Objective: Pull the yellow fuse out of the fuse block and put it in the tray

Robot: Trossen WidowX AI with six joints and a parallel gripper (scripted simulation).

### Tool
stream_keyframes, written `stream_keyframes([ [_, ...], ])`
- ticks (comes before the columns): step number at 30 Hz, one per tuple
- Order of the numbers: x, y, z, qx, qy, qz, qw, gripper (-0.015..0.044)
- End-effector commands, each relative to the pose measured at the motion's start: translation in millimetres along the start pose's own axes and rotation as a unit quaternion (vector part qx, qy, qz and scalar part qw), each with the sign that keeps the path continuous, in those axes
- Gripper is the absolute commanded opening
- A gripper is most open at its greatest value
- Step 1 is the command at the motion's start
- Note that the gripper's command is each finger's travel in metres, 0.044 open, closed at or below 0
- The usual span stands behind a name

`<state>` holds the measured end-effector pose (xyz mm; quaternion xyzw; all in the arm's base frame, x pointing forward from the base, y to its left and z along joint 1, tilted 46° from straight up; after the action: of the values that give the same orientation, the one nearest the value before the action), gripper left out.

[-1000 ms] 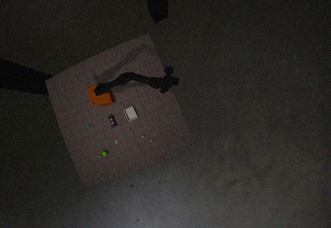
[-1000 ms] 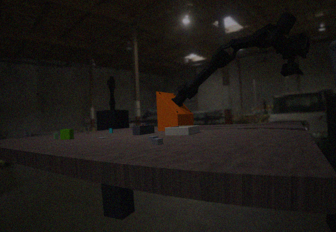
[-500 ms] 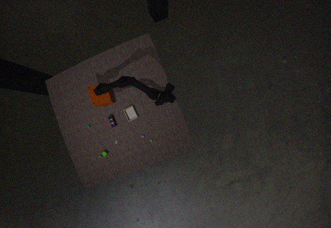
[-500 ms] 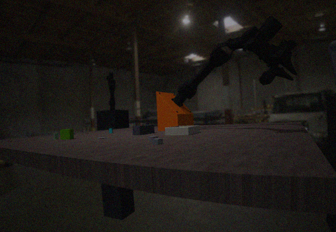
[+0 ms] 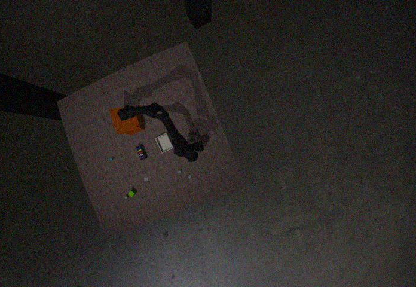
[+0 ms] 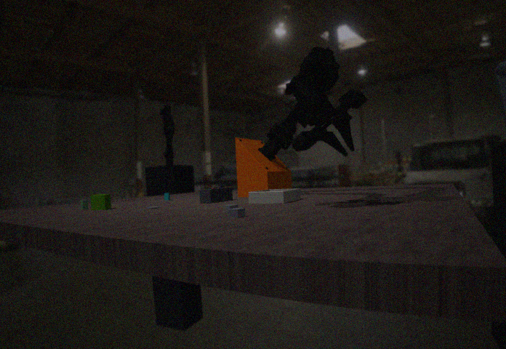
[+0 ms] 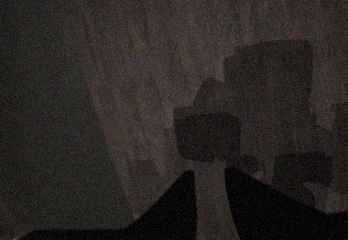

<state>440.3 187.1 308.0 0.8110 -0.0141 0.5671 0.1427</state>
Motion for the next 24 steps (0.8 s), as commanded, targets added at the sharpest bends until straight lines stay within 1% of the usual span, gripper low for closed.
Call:
stream_keyframes([
  [1,-52.9,25.2,41.1,-0.057,-0.085,-0.024,0.994,0.0073],
  [7,-136.1,70.4,80.7,-0.133,-0.212,-0.054,0.967,0.0073],
  [13,-225.7,119.8,92.5,-0.197,-0.342,-0.082,0.915,0.0073],
  [19,-316.1,165.0,72.4,-0.242,-0.475,-0.104,0.84,0.0073],
  [24,-386.3,189.1,29.5,-0.252,-0.596,-0.121,0.753,0.0073],
])
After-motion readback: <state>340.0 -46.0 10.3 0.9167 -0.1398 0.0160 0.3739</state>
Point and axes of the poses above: the point midway between the two fingers, 35 mm back from their tips, its own y axis back along the fingers, its own x axis across the jaws, z = x × y, the point moved 2 cm from there along y, back along the fingers, and after that the axes turned 14 degrees about -y, right-handed, at the moved point
